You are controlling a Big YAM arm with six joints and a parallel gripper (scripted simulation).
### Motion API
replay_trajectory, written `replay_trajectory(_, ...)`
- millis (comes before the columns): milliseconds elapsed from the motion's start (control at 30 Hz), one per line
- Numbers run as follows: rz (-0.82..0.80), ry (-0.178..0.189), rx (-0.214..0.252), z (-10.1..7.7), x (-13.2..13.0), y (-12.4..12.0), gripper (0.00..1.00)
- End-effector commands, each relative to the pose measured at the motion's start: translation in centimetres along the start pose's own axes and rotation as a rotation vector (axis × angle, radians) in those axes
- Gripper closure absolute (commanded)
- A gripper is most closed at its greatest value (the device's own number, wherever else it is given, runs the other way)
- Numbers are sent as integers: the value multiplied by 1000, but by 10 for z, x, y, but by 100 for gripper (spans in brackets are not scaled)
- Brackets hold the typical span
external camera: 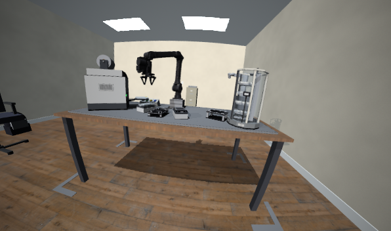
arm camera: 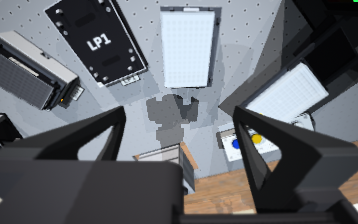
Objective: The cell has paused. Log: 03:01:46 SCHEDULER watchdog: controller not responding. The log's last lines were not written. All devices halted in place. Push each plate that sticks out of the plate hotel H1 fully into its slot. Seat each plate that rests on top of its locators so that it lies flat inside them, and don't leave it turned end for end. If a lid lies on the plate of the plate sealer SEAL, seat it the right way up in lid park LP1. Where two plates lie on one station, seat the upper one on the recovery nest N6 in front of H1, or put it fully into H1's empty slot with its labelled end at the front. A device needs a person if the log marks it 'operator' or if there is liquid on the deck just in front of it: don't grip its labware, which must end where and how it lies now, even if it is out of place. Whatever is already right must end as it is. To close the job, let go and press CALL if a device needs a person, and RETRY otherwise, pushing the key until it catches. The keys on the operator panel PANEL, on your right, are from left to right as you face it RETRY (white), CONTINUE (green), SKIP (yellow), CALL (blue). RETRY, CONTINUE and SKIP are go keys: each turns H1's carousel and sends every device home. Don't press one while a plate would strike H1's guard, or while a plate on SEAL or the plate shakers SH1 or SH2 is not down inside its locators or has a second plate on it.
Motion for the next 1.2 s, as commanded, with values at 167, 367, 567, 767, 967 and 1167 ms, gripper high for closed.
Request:
replay_trajectory(167, 15, 3, -24, -14, 29, 17, 0)
replay_trajectory(367, -53, 2, -24, -14, 43, 17, 0)
replay_trajectory(567, -124, 2, -13, -10, 32, 16, 0)
replay_trajectory(767, -264, 1, -13, -9, 32, 16, 0)
replay_trajectory(967, -404, 1, -14, -9, 32, 16, 0)
replay_trajectory(1167, -497, 0, -14, -9, 32, 15, 0)
Point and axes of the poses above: the point where the finger pads meet when closed, its own z axis out along the fingers, its own x axis across the jaws, y = z × x, the point moved 8 cm from there along -z, back along the fingers, and after that the axes turned 4 degrees about z, right-handed, at the moved point
